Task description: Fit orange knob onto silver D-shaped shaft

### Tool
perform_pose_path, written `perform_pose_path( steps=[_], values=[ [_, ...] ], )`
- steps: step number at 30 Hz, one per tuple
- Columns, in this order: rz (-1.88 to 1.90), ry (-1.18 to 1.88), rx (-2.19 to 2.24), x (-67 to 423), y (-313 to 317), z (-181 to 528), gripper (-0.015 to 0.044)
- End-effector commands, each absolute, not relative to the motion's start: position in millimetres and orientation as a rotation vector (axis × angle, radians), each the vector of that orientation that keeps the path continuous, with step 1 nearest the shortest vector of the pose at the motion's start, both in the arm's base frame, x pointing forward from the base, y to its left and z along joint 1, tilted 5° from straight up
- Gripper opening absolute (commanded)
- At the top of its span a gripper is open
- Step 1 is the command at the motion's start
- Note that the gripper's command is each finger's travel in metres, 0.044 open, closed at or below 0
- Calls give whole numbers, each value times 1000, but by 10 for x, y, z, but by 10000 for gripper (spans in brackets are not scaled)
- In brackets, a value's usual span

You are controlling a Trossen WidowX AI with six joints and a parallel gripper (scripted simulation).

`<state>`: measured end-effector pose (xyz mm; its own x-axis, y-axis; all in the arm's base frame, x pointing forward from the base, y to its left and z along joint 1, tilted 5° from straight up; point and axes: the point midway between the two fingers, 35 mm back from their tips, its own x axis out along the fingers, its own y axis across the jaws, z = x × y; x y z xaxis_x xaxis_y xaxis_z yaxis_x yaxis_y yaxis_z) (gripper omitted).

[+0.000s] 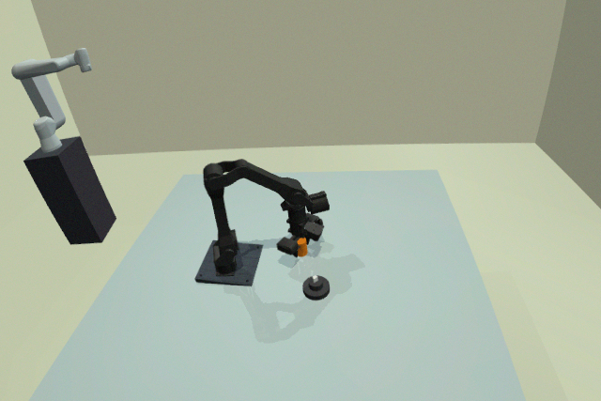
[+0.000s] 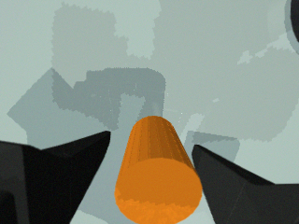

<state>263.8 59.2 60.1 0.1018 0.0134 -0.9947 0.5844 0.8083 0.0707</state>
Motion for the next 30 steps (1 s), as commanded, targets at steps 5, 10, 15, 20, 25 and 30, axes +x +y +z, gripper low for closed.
perform_pose_path(
  steps=[5,10,15,20,25,30],
  values=[
    [-452,1419,518,2638,587,589,145],
    [-452,1419,518,2638,587,589,111],
    [-406,1401,504,2727,591,681,0],
    [-414,1404,507,2736,584,906,0],
    [-423,1407,509,2720,572,1162,0],
    [-432,1411,512,2675,553,1429,0]
  ],
)
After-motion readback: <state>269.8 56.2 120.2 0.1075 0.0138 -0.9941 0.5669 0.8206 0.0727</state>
